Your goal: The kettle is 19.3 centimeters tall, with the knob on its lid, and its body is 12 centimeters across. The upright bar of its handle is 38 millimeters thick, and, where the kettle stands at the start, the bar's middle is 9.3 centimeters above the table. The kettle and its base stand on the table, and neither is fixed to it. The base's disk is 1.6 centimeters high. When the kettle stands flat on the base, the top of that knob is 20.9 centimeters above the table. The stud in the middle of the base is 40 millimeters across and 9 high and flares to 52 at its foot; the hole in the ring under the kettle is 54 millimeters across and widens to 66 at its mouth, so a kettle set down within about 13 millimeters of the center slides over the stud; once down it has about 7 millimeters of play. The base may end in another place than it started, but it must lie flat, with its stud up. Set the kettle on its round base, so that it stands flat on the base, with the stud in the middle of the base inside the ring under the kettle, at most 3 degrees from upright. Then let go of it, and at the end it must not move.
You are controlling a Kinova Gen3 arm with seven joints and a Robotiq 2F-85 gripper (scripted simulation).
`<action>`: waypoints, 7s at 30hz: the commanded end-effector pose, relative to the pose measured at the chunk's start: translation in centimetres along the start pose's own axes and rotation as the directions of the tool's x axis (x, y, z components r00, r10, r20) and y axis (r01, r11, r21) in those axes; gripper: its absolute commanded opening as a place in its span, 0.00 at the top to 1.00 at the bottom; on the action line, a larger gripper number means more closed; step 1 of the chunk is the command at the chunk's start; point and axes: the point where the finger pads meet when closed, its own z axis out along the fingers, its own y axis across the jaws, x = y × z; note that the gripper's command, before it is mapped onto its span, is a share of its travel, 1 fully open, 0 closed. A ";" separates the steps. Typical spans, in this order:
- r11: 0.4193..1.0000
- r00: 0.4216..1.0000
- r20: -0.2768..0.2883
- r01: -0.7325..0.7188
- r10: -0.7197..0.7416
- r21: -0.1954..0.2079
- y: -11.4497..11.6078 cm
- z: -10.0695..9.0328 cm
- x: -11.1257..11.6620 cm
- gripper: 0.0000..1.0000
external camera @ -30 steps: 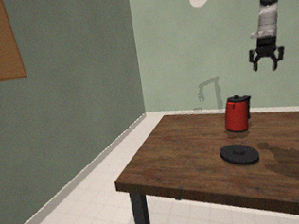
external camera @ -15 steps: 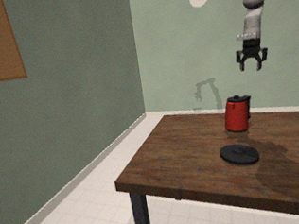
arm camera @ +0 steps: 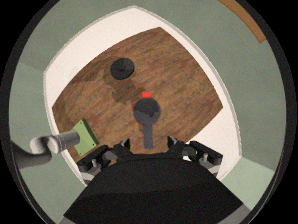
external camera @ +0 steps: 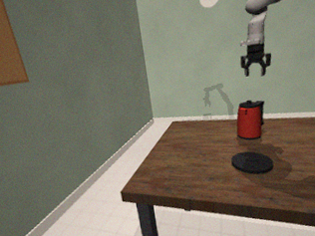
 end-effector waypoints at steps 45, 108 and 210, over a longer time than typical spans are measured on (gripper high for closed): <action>1.000 1.000 0.008 -0.007 0.007 0.008 0.1 1.4 -0.4 0.20; 1.000 1.000 0.008 -0.007 0.007 0.008 0.0 14.2 -0.5 0.20; 1.000 1.000 0.008 -0.007 0.007 0.008 -0.1 17.7 -0.5 1.00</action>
